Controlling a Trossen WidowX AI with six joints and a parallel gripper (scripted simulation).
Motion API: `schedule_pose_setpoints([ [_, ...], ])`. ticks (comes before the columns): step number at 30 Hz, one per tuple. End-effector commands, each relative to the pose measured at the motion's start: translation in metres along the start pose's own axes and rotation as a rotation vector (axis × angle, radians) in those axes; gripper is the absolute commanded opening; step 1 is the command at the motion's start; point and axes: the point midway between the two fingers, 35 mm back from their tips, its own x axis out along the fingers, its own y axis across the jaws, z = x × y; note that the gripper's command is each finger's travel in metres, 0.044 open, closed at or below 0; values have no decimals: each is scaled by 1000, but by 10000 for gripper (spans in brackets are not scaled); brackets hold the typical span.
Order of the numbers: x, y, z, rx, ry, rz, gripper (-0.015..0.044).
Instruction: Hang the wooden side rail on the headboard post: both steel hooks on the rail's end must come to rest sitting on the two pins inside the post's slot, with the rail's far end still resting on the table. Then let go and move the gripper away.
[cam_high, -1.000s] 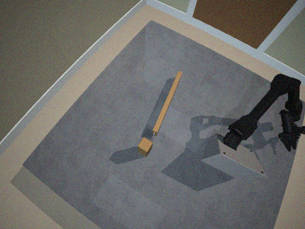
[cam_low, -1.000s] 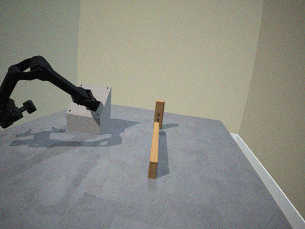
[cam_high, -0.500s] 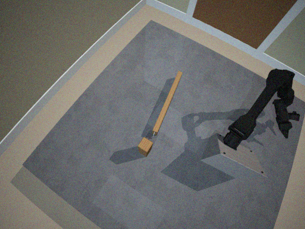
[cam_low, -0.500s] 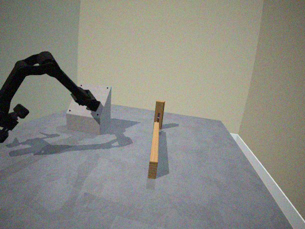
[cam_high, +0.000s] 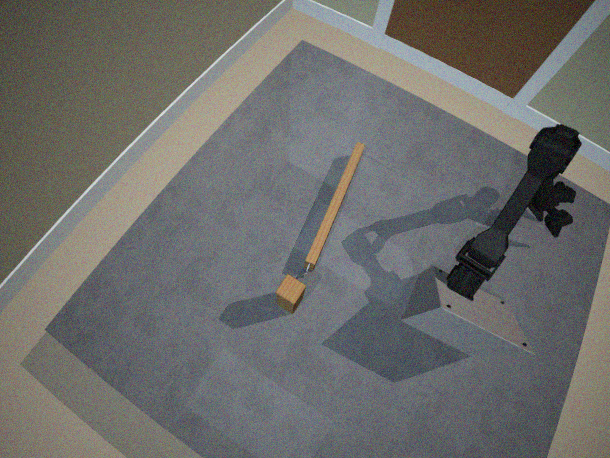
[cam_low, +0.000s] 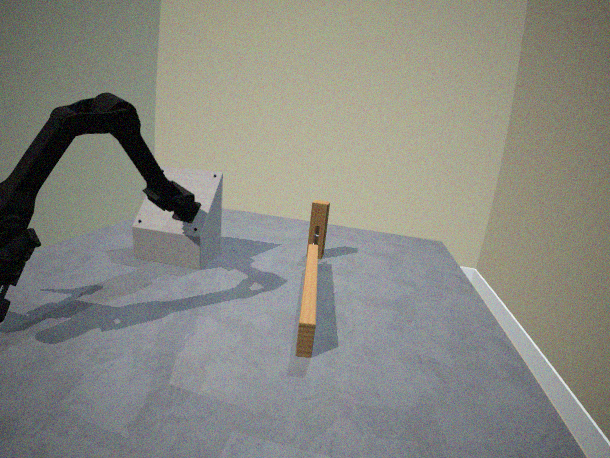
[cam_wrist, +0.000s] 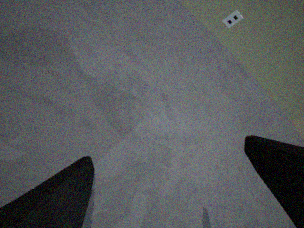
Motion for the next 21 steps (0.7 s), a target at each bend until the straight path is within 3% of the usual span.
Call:
schedule_pose_setpoints([
  [1,-25,29,0,-75,-23,123,440],
  [14,-131,121,-40,-372,-94,537,440],
  [21,-190,157,-93,-453,-51,764,440],
])
